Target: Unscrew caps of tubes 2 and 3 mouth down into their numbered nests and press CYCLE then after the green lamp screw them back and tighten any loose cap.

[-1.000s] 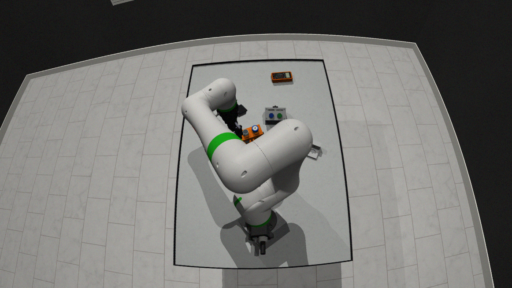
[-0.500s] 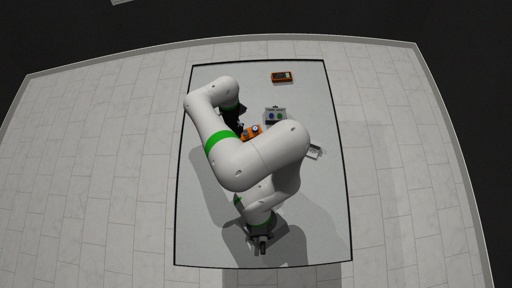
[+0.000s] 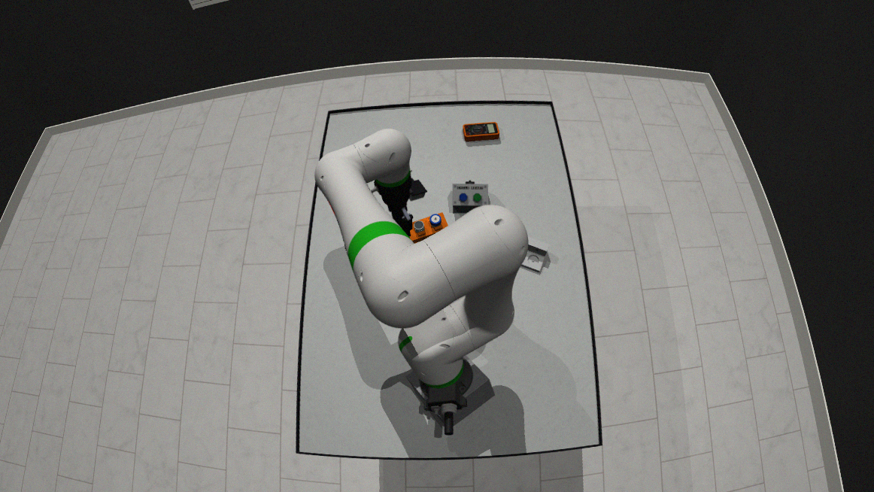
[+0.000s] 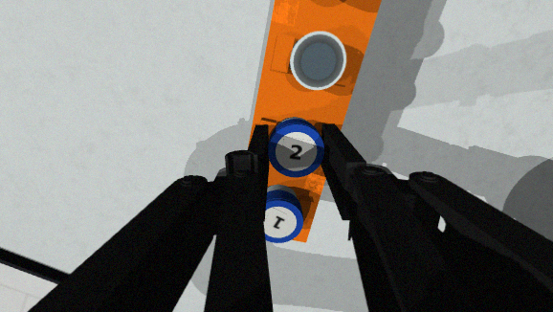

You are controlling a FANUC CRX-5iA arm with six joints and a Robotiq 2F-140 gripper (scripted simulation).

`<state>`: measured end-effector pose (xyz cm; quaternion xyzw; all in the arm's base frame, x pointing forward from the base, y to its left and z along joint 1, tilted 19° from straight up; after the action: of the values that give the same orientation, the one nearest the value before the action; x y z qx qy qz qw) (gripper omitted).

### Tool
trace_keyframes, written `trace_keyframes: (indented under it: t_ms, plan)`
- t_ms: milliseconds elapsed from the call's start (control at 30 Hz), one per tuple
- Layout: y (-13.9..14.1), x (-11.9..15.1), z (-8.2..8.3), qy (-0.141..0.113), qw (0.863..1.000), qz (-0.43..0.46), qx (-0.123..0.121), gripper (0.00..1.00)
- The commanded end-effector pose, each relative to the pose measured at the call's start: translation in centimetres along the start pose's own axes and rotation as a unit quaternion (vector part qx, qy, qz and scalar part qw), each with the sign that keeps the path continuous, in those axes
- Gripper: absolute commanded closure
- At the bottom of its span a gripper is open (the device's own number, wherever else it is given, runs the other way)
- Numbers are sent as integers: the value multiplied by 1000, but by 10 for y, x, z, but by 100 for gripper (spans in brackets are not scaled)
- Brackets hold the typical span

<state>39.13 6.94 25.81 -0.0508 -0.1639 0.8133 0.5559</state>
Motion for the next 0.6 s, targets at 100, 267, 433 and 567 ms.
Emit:
trace_keyframes:
  t_ms: [100,267,433,567]
  plan:
    - [-1,1,1,9,980,-199,-3,70]
    - [-1,1,1,9,962,-272,-3,70]
    - [-1,1,1,9,931,-366,-4,70]
    - [-1,1,1,9,931,-366,-4,70]
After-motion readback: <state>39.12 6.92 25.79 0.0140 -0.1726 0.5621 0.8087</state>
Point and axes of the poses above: the point where the finger pads meet when closed, its own z axis back along the fingers, its own y axis across the jaws, x = y × z, the point moved 6 cm from there along z, back along the fingers, and after that the axes turned 9 degrees about -z, right-handed, at the moved point
